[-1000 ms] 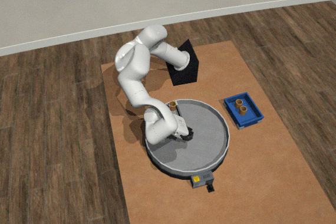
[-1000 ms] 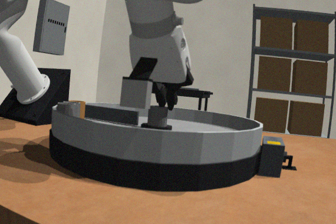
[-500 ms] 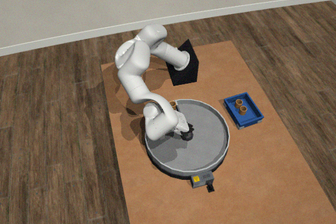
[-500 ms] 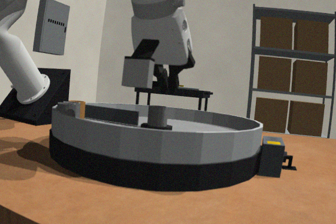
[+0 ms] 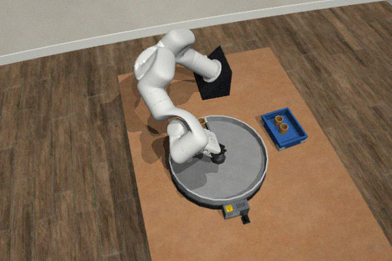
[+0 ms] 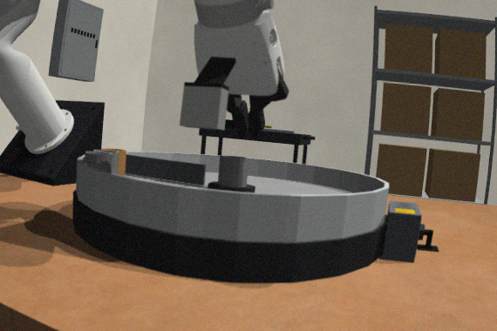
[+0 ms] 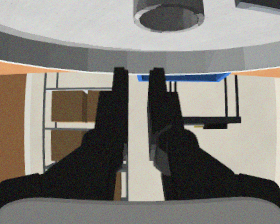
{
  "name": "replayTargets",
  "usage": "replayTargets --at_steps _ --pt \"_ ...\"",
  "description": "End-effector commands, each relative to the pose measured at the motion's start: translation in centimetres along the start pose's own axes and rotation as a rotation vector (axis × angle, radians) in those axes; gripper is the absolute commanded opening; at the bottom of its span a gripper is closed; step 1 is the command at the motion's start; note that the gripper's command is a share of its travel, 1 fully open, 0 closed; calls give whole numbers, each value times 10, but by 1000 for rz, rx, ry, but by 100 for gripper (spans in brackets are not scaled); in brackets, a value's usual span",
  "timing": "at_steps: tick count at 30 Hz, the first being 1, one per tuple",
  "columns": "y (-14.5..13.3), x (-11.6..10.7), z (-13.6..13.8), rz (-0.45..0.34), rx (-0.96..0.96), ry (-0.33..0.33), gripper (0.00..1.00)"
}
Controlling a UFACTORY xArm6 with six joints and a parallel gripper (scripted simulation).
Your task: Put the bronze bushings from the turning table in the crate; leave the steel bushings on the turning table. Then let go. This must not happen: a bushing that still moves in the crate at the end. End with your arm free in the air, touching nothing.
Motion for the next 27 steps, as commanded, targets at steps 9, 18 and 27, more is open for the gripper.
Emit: replayTargets --at_steps 9,18,27 --pt "-1 -1 -1 0 -1 3 12" --pt "-1 -1 -1 0 -1 3 12" --pt "-1 -1 0 0 -1 3 10"
Point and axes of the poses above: the point where the finger pads meet when closed, its own x axis out along the fingers, its own z axis across the jaws, y = z × x, the point moved 7 cm from there along -x, back along the fingers, and after that the axes turned 9 degrees about -x, right-handed, at the moved point
